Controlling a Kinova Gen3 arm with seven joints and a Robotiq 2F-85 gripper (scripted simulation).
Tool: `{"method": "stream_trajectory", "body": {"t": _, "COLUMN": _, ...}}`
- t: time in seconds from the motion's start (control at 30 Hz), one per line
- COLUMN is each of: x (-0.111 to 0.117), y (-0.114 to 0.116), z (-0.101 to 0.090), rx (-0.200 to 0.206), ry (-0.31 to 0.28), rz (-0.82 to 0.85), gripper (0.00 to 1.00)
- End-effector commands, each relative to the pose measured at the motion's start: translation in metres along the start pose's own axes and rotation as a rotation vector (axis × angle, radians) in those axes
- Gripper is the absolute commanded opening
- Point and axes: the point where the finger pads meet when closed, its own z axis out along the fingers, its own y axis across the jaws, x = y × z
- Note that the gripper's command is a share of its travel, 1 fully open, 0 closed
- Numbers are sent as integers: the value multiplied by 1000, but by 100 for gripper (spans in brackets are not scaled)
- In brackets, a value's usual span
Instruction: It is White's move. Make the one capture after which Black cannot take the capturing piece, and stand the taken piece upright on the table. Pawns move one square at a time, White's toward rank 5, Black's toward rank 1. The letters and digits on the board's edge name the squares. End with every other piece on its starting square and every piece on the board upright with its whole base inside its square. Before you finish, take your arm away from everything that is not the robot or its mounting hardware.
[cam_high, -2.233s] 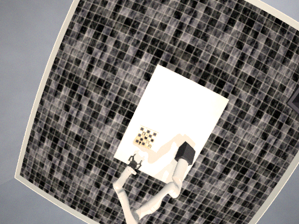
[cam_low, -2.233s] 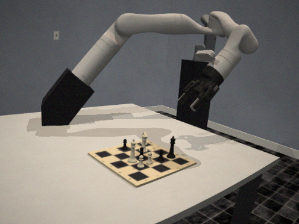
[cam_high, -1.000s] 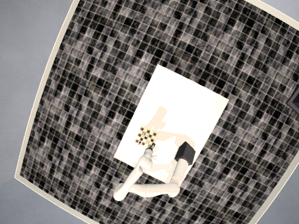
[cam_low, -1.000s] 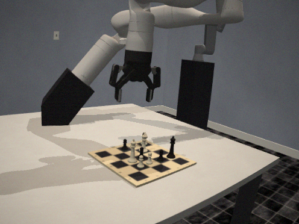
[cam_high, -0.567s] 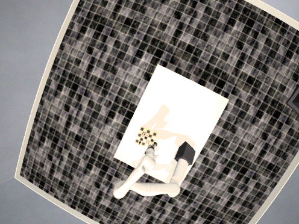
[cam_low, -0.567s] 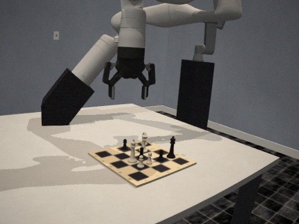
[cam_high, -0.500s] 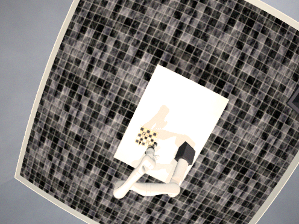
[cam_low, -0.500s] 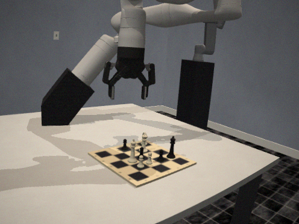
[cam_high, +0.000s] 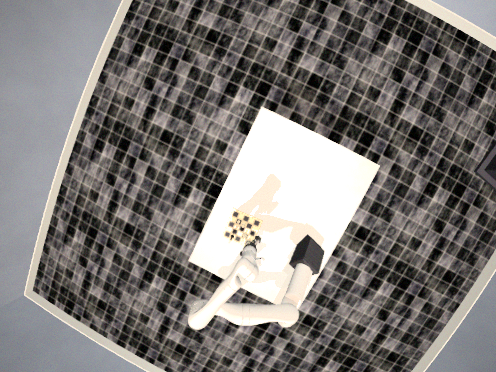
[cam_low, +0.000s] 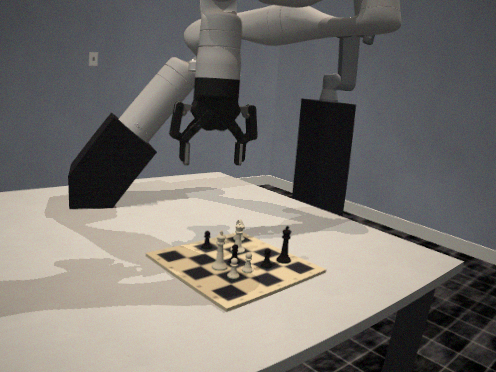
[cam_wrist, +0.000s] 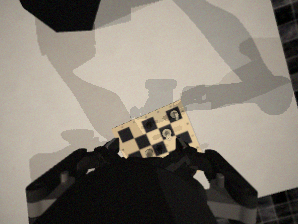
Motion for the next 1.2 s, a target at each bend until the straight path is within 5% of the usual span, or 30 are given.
{"method": "stream_trajectory", "body": {"t": 0.0, "x": 0, "y": 0, "z": 0, "rx": 0, "ry": -1, "rz": -4, "gripper": 100}}
{"method": "stream_trajectory", "body": {"t": 0.5, "x": -1, "y": 0, "z": 4, "rx": 0, "ry": -1, "rz": -137, "gripper": 100}}
{"method": "stream_trajectory", "body": {"t": 1.17, "x": -2, "y": -1, "z": 19, "rx": 2, "ry": 0, "rz": -658, "gripper": 100}}
